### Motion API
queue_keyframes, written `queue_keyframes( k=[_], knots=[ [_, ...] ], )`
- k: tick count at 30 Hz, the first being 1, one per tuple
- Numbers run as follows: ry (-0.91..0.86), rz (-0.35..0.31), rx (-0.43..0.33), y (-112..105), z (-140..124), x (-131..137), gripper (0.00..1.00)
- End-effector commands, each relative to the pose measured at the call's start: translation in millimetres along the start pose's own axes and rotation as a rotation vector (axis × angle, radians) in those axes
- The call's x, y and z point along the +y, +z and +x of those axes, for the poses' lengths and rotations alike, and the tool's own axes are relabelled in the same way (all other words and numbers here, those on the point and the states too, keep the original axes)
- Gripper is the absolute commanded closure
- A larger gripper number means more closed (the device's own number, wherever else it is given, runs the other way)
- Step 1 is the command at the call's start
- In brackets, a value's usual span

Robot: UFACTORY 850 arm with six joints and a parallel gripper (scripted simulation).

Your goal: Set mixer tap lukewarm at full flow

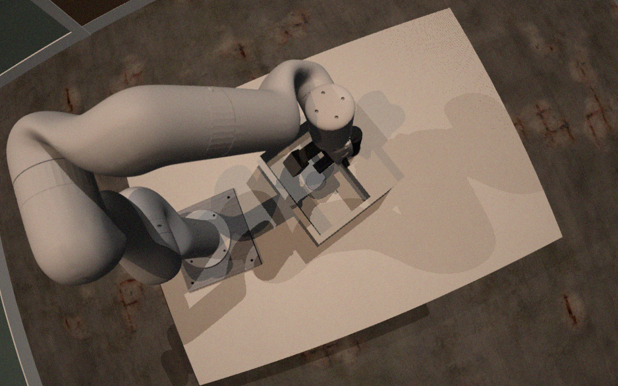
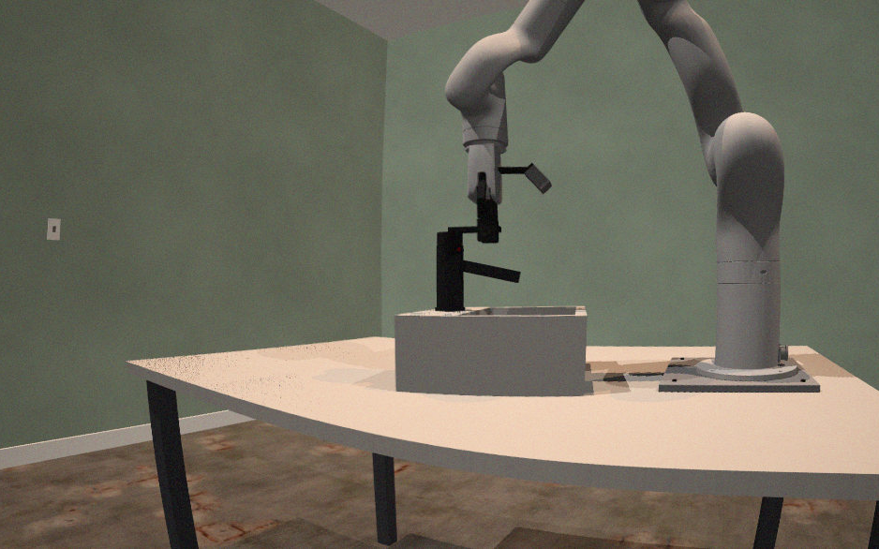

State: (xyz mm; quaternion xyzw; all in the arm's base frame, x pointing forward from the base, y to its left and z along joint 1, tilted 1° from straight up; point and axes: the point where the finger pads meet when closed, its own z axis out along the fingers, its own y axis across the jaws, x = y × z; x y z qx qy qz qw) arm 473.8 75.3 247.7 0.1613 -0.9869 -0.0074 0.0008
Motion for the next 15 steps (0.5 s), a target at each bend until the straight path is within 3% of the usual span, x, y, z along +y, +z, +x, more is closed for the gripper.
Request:
queue_keyframes(
  k=[1,15],
  knots=[
    [0.000,0.000,-0.002,-0.8,-0.7,-0.1,1.00],
    [0.000,0.000,-0.002,-2.9,-1.3,-0.1,1.00]
  ],
)
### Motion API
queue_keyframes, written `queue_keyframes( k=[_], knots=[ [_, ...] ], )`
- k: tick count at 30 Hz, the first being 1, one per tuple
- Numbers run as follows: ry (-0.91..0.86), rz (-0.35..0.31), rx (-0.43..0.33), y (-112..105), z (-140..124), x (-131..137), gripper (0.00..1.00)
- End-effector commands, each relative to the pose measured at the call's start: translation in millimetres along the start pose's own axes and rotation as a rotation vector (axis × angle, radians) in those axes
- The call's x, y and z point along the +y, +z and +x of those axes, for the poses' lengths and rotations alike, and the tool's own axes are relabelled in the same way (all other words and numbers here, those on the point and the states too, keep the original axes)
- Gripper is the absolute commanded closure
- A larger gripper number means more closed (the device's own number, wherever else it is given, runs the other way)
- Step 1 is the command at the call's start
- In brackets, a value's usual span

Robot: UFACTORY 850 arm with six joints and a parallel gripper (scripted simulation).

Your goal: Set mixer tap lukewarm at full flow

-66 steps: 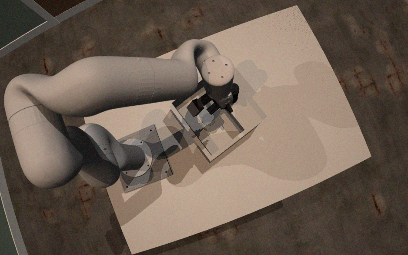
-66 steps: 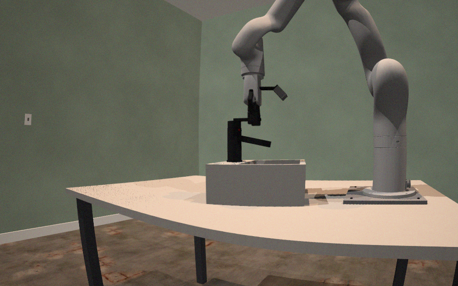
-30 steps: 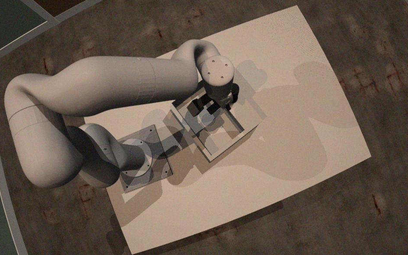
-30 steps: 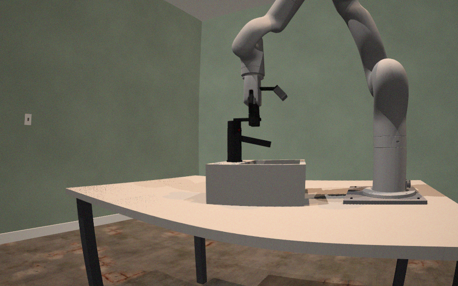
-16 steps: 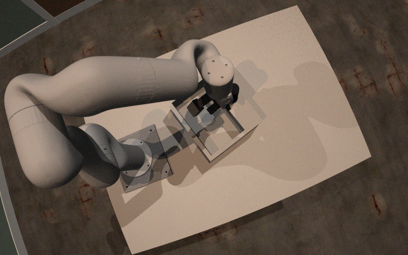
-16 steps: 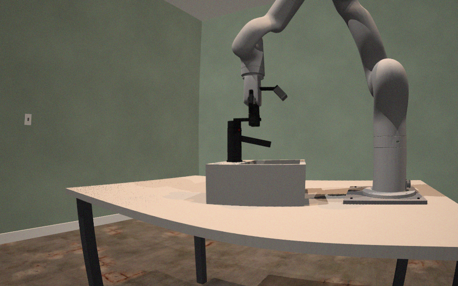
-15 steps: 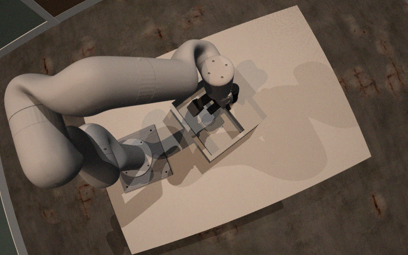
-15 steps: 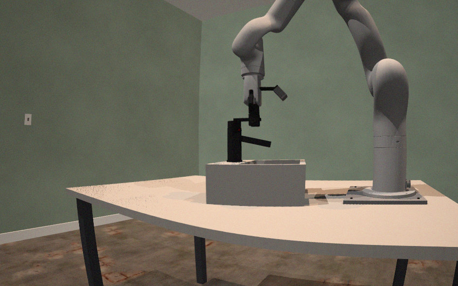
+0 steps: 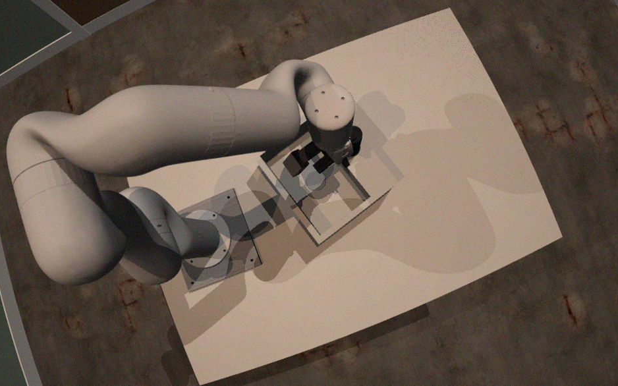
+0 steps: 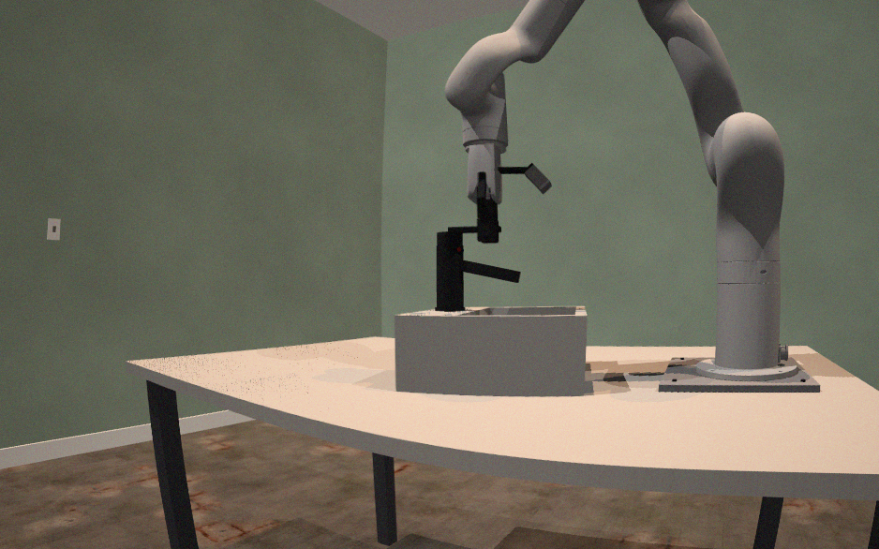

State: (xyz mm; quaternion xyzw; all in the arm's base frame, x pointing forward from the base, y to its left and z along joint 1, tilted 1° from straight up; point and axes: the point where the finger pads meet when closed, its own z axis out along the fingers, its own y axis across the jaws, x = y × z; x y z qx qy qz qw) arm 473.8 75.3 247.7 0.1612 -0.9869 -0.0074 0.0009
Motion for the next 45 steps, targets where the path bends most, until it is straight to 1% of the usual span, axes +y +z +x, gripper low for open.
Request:
queue_keyframes(
  k=[1,8,16,41,42,45],
  knots=[
    [0.000,0.000,-0.002,-4,-2,0,1.00],
    [0.000,0.000,-0.002,-18,-7,0,1.00],
    [0.000,0.000,-0.002,-27,-12,0,1.00],
    [0.000,0.000,-0.002,-28,-13,0,1.00],
    [0.000,0.000,-0.002,-28,-13,0,0.37],
    [0.000,0.000,-0.002,-28,-13,0,0.37]
  ],
)
